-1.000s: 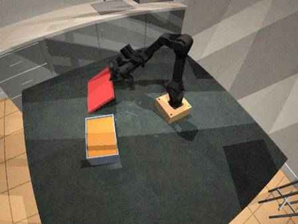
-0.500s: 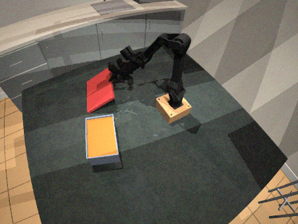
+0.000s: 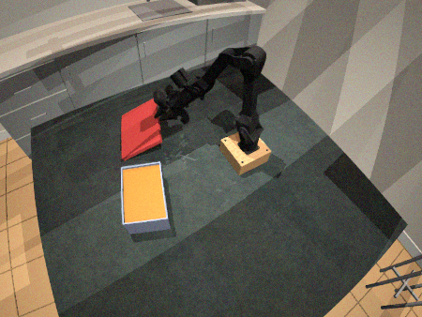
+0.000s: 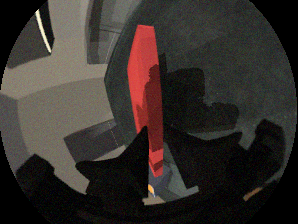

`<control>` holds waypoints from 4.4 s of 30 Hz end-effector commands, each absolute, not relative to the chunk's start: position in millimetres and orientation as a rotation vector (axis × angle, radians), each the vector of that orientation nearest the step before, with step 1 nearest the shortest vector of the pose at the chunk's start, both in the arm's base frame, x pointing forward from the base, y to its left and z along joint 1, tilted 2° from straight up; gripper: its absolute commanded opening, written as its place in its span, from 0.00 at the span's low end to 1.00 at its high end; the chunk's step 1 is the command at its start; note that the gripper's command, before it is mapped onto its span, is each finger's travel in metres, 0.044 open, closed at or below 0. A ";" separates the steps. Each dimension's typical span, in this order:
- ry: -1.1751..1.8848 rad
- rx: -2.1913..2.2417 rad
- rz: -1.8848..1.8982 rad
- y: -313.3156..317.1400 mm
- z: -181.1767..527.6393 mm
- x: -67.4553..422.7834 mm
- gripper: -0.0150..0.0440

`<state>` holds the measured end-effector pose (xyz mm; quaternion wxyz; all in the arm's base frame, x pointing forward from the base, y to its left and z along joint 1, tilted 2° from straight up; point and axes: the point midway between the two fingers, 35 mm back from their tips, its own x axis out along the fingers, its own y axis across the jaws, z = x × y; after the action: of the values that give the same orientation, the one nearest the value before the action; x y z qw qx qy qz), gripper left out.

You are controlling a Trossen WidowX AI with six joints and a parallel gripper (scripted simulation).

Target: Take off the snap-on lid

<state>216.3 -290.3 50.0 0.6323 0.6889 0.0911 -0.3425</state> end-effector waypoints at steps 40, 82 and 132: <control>0.231 1.593 -0.801 -278.4 36.0 189.2 1.00; 0.235 1.592 -0.805 -261.2 71.8 139.2 1.00; 0.236 1.592 -0.806 -253.5 105.6 123.9 1.00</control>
<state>123.4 -253.7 105.2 0.6188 0.6941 0.1025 -0.3532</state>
